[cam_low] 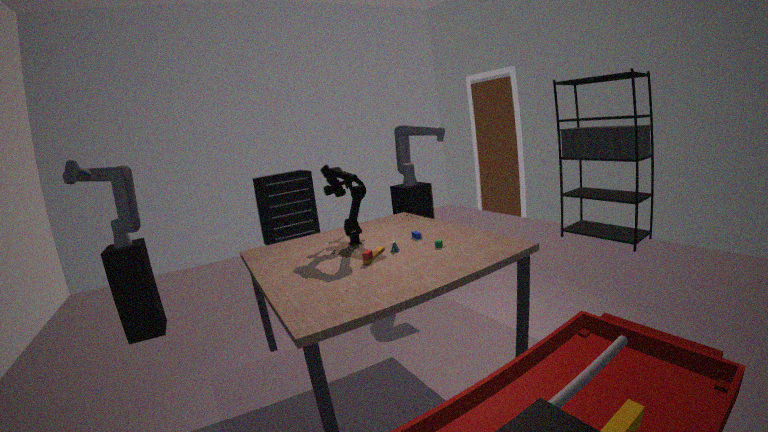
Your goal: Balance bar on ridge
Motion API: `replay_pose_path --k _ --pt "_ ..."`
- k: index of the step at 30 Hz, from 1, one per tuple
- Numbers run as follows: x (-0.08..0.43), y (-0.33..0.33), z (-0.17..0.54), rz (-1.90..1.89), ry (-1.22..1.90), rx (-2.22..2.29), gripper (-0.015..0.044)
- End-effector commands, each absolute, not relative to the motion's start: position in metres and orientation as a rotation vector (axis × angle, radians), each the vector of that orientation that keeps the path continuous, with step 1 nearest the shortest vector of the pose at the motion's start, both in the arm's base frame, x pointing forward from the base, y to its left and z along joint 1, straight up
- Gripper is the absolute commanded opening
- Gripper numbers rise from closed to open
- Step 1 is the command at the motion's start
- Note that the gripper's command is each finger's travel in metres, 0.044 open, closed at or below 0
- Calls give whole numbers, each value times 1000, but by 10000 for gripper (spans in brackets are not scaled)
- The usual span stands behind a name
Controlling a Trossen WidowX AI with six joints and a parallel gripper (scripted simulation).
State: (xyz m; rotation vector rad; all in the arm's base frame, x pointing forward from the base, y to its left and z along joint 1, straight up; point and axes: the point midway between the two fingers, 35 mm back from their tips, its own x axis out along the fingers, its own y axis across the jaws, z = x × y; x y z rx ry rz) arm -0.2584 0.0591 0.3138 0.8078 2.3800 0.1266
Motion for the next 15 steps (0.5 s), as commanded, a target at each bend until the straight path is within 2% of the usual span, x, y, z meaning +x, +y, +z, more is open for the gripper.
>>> replay_pose_path --k 1,3,4,15 --pt "-258 59 314 124 2382 806 374" --pt "-259 55 314 106 2394 792 321" --pt "-259 52 314 93 2403 782 315" --pt "-267 7 307 69 2446 580 315"
